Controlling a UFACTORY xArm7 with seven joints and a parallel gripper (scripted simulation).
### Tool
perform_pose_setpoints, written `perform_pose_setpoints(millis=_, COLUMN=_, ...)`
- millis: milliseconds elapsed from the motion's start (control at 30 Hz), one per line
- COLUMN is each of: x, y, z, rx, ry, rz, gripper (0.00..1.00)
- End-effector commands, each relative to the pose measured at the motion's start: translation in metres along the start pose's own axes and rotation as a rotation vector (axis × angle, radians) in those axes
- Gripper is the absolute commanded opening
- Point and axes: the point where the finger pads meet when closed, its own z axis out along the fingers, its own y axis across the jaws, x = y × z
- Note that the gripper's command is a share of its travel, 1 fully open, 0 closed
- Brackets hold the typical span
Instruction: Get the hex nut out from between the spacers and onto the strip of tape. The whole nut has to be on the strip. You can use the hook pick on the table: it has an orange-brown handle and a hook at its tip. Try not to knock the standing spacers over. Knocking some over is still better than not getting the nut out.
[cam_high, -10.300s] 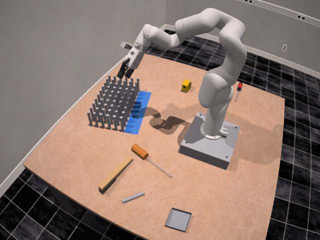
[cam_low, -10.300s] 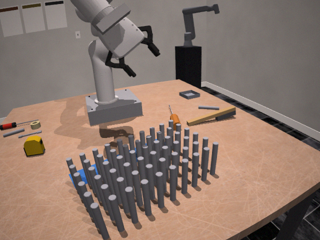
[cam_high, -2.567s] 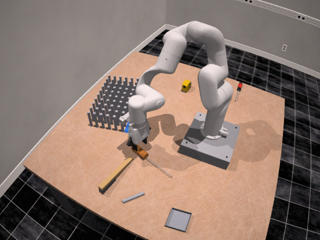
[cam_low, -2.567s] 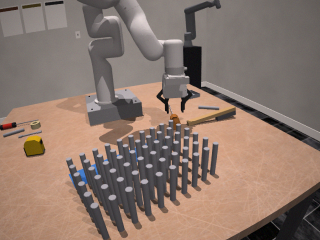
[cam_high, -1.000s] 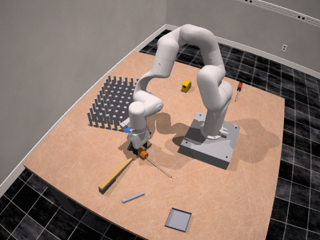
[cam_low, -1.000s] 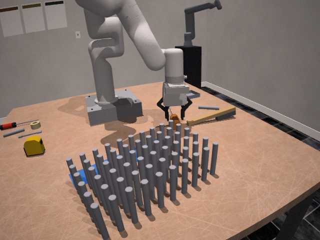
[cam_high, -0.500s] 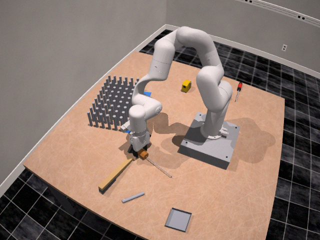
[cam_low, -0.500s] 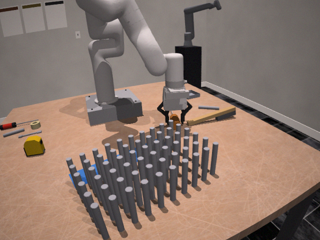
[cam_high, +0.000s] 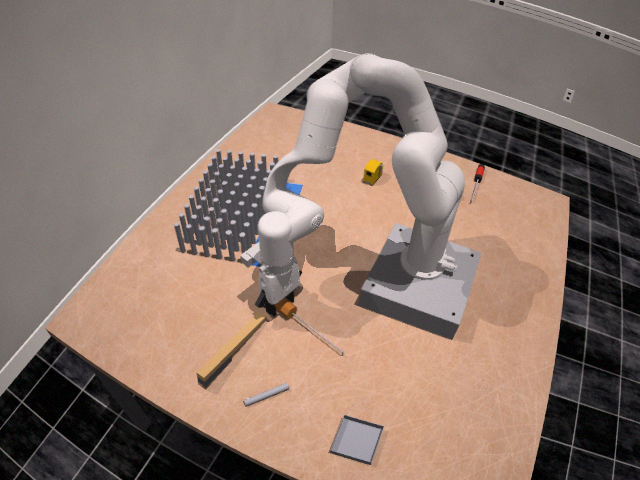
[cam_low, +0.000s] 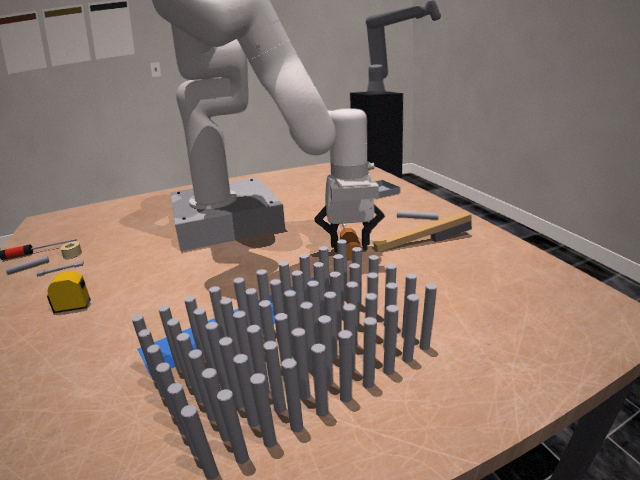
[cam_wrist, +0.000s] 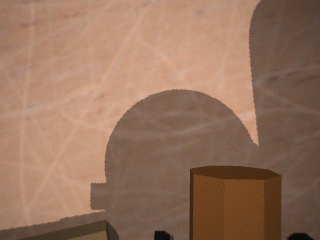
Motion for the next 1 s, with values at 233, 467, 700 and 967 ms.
perform_pose_setpoints(millis=233, x=0.0007, y=-0.0011, z=-0.0007, rx=0.002, ry=0.002, rz=0.0, gripper=0.0)
perform_pose_setpoints(millis=467, x=0.0007, y=-0.0011, z=-0.0007, rx=0.002, ry=0.002, rz=0.0, gripper=0.0)
perform_pose_setpoints(millis=700, x=0.0007, y=-0.0011, z=-0.0007, rx=0.002, ry=0.002, rz=0.0, gripper=0.0)
perform_pose_setpoints(millis=967, x=0.0007, y=-0.0011, z=-0.0007, rx=0.002, ry=0.002, rz=0.0, gripper=0.0)
